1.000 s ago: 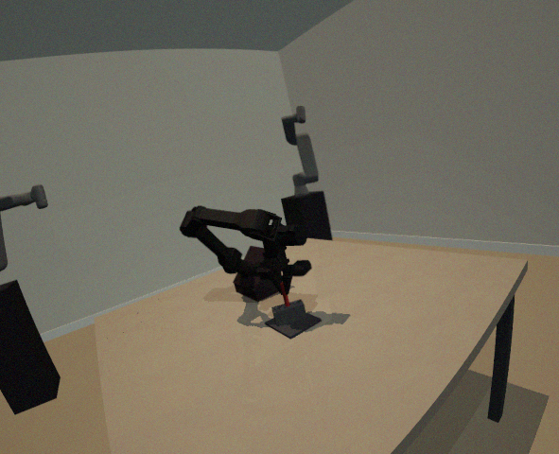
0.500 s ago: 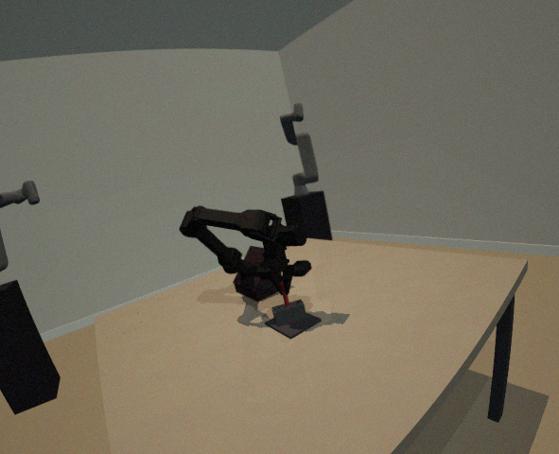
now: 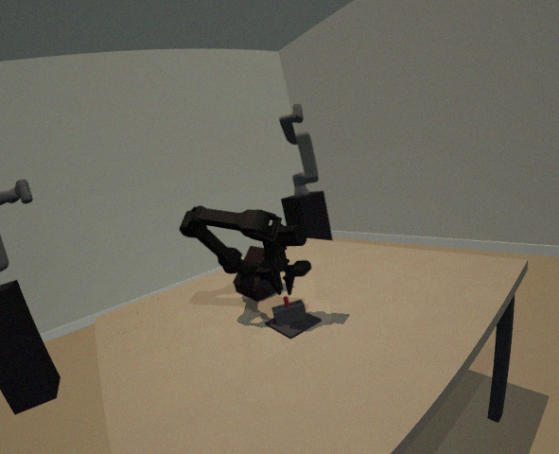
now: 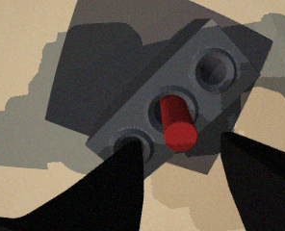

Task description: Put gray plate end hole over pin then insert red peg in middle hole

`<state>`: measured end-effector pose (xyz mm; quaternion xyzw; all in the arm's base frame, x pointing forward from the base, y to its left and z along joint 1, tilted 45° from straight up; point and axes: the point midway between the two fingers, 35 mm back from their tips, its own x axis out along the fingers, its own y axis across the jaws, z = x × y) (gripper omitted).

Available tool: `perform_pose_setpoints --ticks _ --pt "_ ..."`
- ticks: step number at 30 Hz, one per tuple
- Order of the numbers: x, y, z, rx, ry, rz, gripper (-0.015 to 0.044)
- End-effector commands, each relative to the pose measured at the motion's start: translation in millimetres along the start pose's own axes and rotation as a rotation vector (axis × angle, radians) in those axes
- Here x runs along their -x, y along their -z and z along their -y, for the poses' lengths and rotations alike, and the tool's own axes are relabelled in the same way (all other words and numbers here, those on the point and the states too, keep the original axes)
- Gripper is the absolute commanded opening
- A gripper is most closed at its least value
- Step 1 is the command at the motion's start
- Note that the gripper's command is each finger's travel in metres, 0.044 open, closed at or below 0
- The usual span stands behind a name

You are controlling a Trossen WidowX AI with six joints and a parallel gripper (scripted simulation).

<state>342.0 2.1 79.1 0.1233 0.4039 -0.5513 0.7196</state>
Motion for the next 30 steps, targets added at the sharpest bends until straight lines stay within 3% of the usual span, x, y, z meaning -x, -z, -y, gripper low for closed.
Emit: perform_pose_setpoints --ticks 1,30 --pt "0 0 0 0.0 0.001 0.0 0.015" --pt "25 4 2 0.01 0.006 0.004 0.015"
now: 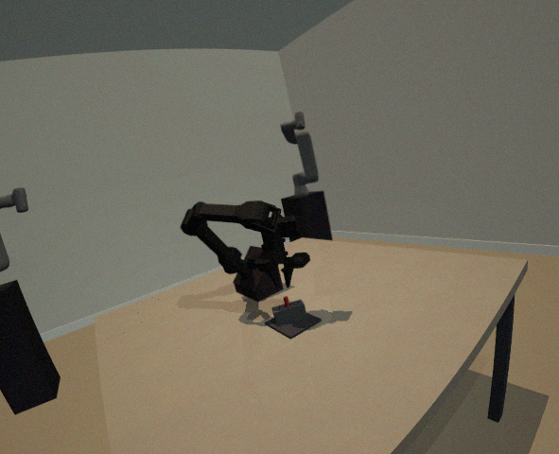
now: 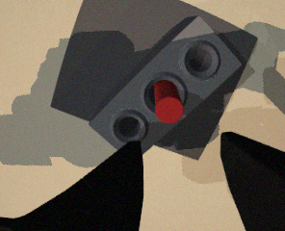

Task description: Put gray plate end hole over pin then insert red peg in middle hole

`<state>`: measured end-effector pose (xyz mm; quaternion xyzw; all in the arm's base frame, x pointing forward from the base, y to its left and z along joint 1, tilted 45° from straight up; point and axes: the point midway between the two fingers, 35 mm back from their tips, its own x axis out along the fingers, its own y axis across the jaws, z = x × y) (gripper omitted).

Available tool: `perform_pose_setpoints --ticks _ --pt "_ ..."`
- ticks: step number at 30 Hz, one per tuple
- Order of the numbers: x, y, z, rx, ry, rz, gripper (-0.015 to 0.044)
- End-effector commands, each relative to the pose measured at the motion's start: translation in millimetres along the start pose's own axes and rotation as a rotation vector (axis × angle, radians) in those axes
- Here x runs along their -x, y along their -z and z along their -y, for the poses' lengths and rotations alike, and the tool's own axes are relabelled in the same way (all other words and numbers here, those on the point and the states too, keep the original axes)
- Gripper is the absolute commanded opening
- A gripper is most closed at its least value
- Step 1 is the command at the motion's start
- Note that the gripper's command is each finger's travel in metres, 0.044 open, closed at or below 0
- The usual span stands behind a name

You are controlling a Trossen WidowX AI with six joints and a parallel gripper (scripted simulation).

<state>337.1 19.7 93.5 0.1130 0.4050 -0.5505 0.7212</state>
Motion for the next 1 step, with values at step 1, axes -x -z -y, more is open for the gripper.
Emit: perform_pose_setpoints --ticks 1 --pt "3.1 -0.2 -0.1 -0.007 0.0 -0.006 0.015"
